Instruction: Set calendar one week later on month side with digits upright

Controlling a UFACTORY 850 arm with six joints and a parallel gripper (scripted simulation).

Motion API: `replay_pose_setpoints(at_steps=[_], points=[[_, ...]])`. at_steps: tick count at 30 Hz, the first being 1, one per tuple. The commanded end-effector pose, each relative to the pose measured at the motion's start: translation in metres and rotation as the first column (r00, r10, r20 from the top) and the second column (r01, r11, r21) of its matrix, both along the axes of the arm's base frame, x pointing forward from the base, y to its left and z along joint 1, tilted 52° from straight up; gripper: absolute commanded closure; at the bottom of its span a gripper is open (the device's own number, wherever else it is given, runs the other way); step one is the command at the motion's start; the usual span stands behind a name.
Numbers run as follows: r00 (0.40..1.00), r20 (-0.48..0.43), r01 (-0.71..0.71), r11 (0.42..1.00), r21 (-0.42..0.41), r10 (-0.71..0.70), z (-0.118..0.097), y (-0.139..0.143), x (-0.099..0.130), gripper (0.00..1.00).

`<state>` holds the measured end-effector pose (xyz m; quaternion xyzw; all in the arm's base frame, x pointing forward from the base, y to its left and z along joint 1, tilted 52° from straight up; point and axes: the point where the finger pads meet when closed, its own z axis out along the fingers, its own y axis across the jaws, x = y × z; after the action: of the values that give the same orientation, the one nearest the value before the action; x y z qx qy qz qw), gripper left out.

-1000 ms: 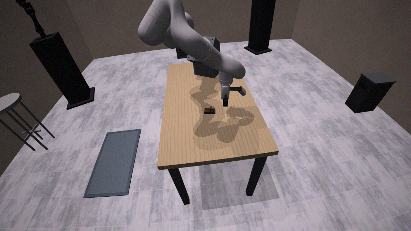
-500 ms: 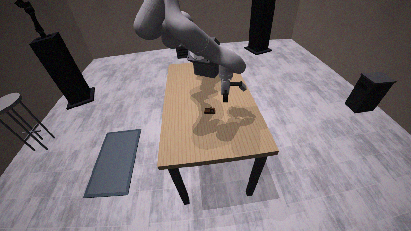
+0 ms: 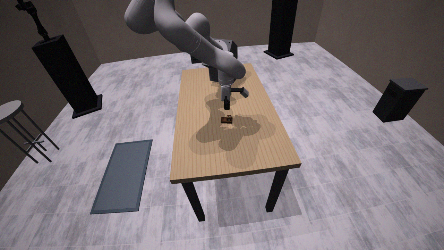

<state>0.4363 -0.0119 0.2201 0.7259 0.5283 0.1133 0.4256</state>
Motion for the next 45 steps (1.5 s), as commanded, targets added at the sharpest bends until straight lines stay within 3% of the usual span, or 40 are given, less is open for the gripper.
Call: replay_pose_setpoints(at_steps=[1, 19, 45], points=[[1.000, 0.002, -0.010, 1.000, 0.007, 0.010, 0.010, -0.018, -0.013, 0.73], [1.000, 0.002, -0.010, 1.000, 0.007, 0.010, 0.008, -0.020, -0.010, 0.73], [1.000, 0.001, -0.010, 1.000, 0.007, 0.010, -0.030, -0.050, 0.028, 0.73]])
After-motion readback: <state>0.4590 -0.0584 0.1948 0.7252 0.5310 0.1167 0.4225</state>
